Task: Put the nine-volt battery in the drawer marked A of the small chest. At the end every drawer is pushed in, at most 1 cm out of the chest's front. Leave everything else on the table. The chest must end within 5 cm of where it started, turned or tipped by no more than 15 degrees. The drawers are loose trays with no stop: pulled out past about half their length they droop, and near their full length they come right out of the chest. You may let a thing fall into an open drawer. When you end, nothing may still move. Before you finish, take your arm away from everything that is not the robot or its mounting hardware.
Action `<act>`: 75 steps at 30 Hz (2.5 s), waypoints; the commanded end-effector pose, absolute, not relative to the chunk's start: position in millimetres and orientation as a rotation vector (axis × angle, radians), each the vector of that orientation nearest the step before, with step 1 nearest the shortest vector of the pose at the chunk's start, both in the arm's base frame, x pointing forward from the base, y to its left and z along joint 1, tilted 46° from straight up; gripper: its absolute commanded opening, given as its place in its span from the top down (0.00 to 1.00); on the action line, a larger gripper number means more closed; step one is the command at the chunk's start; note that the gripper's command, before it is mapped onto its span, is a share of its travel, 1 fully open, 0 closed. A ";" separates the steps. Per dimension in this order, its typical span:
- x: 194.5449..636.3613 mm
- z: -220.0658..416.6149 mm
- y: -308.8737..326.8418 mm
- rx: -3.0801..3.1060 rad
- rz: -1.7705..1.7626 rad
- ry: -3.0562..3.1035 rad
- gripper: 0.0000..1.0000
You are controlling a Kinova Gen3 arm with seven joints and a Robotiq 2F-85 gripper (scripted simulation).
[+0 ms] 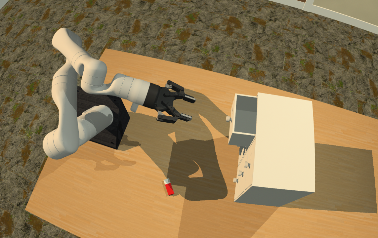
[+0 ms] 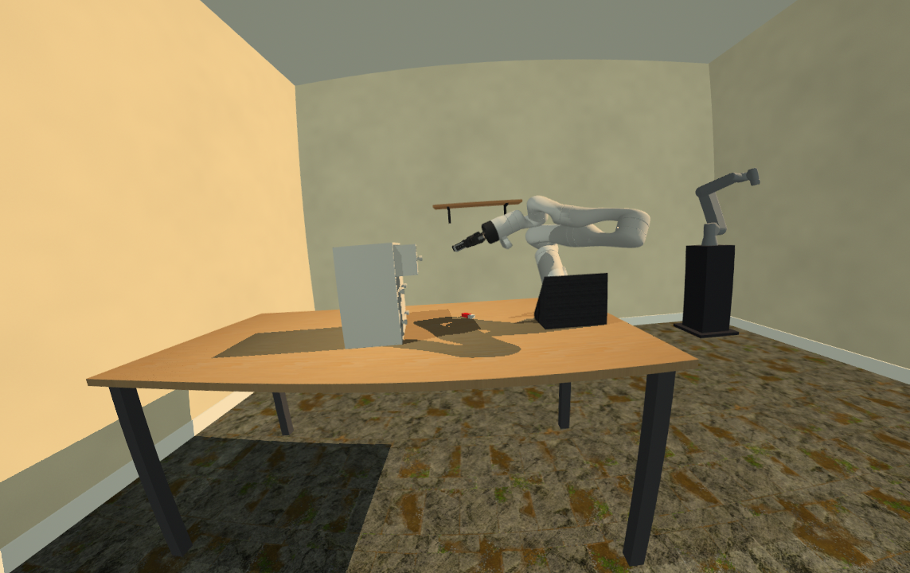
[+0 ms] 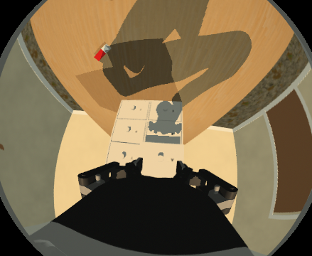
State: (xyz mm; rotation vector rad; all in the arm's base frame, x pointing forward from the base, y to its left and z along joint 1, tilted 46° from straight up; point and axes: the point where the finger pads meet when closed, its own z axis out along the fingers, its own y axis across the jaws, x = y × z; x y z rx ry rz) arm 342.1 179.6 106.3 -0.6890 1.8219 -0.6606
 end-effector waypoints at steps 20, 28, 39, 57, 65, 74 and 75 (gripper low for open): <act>345.7 105.7 179.3 -0.691 -0.664 1.819 1.00; 366.6 99.6 177.1 -0.694 -0.668 1.815 1.00; 387.3 93.7 174.8 -0.710 -0.643 1.815 1.00; 406.4 88.1 172.7 -0.713 -0.638 1.816 1.00; 406.4 88.1 172.7 -0.713 -0.638 1.816 1.00; 406.4 88.1 172.7 -0.713 -0.638 1.816 1.00; 406.4 88.1 172.7 -0.713 -0.638 1.816 1.00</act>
